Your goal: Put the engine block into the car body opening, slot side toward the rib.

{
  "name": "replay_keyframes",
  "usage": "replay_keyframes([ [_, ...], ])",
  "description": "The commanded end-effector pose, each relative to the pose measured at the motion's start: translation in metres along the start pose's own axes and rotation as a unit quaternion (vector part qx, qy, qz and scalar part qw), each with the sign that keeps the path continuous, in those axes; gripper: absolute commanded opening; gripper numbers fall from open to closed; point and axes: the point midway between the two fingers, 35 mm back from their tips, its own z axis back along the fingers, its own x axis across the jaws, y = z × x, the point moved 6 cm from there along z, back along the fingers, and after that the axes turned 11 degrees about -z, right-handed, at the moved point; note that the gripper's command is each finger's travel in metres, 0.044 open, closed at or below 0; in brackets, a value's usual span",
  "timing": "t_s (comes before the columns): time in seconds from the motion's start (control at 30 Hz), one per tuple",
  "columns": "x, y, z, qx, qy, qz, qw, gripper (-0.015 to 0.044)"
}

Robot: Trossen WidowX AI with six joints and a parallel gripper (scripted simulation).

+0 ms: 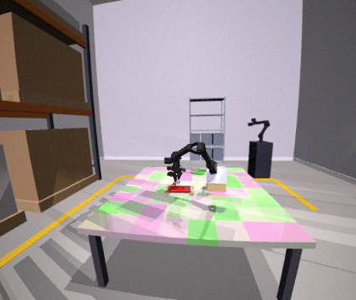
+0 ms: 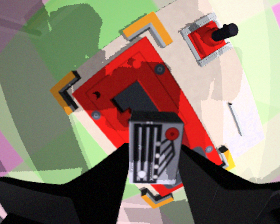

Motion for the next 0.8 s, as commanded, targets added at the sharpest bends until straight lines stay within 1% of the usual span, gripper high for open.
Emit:
replay_keyframes([
  [0.0,0.004,-0.002,-0.004,0.001,-0.003,0.056,0.998,0.0],
  [0.23,0.009,-0.005,-0.013,0.002,-0.004,0.177,0.984,0.0],
  [0.47,0.013,-0.009,-0.023,0.002,-0.006,0.295,0.955,0.0],
  [0.57,0.014,-0.01,-0.025,0.002,-0.007,0.32,0.947,0.0],
  [0.77,0.014,-0.01,-0.025,0.002,-0.007,0.341,0.94,0.0157],
])
